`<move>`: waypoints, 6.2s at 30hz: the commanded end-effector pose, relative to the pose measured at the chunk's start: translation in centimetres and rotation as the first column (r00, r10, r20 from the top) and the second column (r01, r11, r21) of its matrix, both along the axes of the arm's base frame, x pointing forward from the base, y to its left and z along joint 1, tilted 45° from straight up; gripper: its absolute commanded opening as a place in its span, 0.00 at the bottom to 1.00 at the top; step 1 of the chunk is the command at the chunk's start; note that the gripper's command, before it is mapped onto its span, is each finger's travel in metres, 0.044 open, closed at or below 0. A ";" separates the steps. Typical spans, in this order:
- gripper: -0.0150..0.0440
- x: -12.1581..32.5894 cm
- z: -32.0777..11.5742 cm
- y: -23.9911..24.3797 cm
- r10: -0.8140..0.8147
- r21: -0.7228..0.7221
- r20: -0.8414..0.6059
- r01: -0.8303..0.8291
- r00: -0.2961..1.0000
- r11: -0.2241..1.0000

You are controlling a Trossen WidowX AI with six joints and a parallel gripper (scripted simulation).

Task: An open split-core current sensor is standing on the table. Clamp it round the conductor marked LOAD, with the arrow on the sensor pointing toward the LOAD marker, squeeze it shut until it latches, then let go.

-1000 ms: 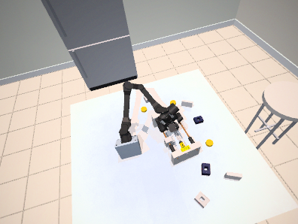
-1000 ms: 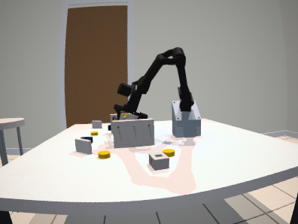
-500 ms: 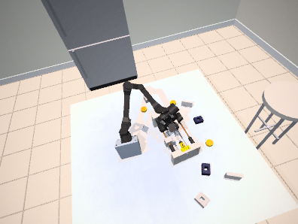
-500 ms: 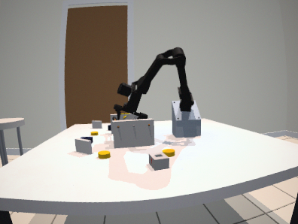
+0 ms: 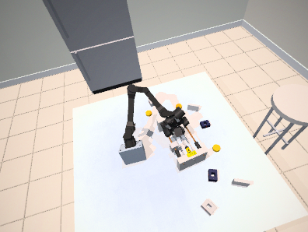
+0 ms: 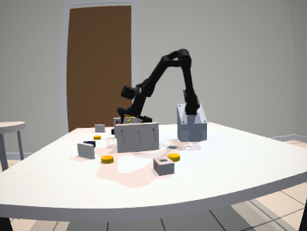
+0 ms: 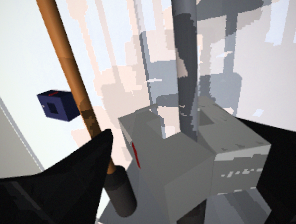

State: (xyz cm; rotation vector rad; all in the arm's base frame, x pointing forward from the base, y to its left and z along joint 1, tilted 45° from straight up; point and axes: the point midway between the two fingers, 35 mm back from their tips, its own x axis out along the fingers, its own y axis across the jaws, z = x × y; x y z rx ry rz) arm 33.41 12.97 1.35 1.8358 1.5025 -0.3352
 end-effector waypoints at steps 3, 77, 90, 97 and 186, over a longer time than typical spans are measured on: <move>1.00 0.6 0.2 0.1 -0.004 -0.006 0.021 0.005 1.000 1.000; 0.43 0.0 0.0 0.0 0.000 0.000 0.000 0.000 1.000 1.000; 0.25 0.0 0.0 0.0 0.000 0.000 0.000 0.000 1.000 1.000; 0.25 0.0 0.0 0.0 0.000 0.000 0.000 0.000 1.000 1.000; 0.25 -1.1 0.3 -0.9 0.228 -0.066 -0.238 -0.250 0.944 0.966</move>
